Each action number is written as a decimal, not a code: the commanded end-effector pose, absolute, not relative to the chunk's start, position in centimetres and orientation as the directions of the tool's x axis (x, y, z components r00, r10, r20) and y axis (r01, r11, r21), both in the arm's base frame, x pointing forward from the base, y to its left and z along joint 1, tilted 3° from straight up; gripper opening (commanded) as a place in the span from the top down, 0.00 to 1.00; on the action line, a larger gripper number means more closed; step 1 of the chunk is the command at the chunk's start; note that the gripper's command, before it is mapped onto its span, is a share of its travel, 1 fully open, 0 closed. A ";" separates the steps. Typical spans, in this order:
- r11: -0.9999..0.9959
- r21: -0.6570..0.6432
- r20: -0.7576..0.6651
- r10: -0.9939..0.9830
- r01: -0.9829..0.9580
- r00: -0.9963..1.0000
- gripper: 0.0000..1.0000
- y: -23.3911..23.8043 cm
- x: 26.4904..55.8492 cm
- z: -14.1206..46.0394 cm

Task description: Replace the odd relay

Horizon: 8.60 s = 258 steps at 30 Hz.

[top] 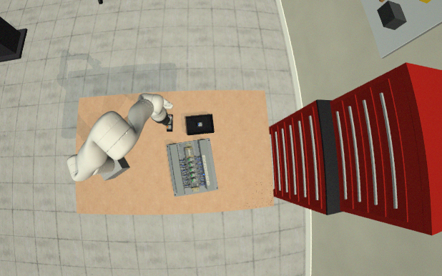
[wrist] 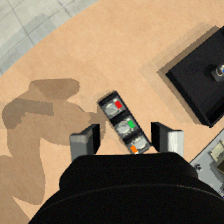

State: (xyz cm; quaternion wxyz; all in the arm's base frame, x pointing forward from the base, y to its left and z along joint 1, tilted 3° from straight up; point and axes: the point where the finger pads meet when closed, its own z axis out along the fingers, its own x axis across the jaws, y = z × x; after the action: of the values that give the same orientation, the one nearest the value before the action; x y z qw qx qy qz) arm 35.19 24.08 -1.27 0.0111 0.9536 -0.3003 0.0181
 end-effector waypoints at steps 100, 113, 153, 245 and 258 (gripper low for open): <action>-0.998 0.037 0.028 -0.059 -0.060 0.998 0.00 23.6 35.4 -9.0; -0.997 0.037 0.026 -0.060 -0.061 0.998 0.00 23.6 35.2 -8.7; -0.997 0.034 0.028 -0.064 -0.065 0.998 0.00 23.6 35.4 -8.0; -0.997 0.038 0.025 -0.059 -0.060 0.998 0.00 23.3 35.5 -11.3; -0.998 0.039 0.024 -0.058 -0.059 0.998 0.00 23.4 35.6 -11.7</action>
State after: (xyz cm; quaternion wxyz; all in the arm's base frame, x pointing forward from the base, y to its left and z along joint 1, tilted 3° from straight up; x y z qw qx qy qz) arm 35.31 23.19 -11.52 0.0213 0.9994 -0.0274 0.0094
